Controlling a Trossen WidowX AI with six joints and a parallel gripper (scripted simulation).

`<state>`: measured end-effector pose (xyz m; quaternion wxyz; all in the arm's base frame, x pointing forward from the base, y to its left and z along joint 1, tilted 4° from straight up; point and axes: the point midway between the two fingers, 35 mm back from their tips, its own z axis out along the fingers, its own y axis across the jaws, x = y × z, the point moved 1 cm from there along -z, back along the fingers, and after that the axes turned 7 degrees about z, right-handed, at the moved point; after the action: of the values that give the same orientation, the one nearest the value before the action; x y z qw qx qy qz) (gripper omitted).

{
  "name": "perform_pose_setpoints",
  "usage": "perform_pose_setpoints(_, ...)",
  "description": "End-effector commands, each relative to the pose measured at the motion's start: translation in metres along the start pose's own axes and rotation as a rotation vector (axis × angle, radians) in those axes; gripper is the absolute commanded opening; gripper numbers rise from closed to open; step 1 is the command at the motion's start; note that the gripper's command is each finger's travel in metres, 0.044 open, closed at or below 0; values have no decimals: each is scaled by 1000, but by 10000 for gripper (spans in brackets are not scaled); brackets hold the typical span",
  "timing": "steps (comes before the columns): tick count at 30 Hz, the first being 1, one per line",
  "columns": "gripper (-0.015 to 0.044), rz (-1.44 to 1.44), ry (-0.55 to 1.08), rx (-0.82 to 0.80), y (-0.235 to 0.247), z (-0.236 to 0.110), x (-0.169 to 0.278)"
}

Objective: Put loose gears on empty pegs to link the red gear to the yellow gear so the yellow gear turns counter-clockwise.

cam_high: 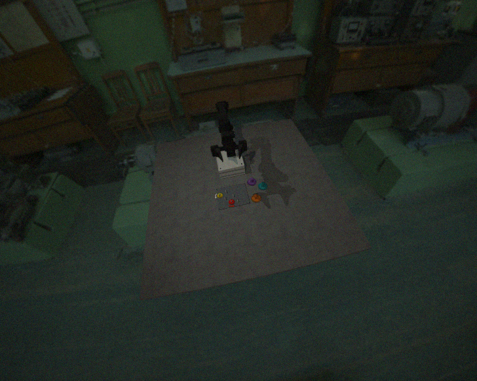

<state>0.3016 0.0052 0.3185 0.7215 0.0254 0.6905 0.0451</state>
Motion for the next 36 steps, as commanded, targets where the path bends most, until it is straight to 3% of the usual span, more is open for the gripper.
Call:
perform_pose_setpoints(1,426,10,11,-3,1,1,2)
perform_pose_setpoints(8,440,365,460,-15,47,38,89)
perform_pose_setpoints(13,440,532,795,40,93,35,157)
perform_pose_setpoints(17,440,625,1019,194,117,23,204)
perform_pose_setpoints(22,440,676,1264,514,141,-8,264)
perform_pose_setpoints(26,440,653,1353,758,150,-32,296)
perform_pose_setpoints(36,440,651,1356,770,151,-32,305)
